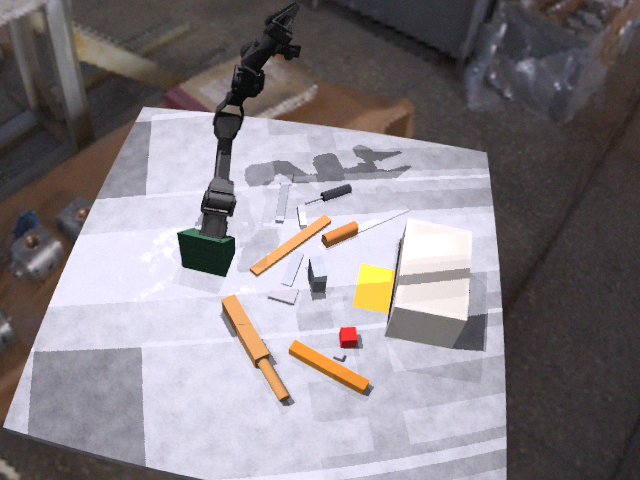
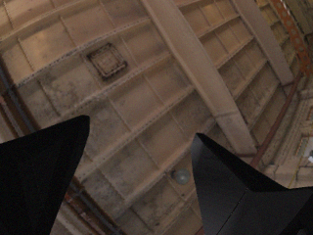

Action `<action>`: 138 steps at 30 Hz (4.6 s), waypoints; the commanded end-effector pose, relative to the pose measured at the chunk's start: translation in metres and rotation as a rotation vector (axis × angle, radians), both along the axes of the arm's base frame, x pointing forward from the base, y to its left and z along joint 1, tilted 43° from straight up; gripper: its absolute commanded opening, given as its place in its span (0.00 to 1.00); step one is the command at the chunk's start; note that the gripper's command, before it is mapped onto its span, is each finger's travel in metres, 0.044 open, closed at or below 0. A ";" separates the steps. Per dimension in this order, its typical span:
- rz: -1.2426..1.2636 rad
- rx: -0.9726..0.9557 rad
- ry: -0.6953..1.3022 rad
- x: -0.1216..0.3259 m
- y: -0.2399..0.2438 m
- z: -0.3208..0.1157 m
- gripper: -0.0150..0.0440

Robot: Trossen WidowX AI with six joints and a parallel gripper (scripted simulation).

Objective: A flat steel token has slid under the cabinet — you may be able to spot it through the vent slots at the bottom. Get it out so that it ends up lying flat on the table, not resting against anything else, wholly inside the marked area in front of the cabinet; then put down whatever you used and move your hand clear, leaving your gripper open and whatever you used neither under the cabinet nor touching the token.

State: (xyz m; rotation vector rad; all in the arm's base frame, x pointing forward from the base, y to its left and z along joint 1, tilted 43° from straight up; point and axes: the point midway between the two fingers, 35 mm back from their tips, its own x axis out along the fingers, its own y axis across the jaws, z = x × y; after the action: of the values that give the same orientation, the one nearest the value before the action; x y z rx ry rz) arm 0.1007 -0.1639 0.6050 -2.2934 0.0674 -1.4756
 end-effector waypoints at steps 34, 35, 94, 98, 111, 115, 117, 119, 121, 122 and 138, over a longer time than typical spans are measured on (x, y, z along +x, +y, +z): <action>0.565 0.775 0.274 0.160 -0.079 -0.113 0.71; 0.575 0.793 0.282 0.164 -0.079 -0.117 0.71; 0.850 2.341 1.132 0.304 0.129 -0.397 0.71; 0.788 2.453 1.195 0.298 0.148 -0.411 0.71; 0.457 2.819 1.388 0.265 0.209 -0.447 0.71; 0.320 2.919 1.435 0.253 0.226 -0.454 0.71; 0.252 2.961 1.453 0.248 0.233 -0.457 0.71; 0.230 2.974 1.459 0.246 0.234 -0.458 0.71; 0.227 2.976 1.459 0.246 0.234 -0.459 0.71; 0.227 2.976 1.459 0.246 0.234 -0.459 0.71; 0.230 2.977 1.460 0.249 0.260 -0.489 0.71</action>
State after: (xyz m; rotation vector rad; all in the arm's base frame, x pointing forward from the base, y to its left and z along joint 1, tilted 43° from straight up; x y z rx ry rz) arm 0.3503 0.0955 0.1191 0.0435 1.1000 0.9774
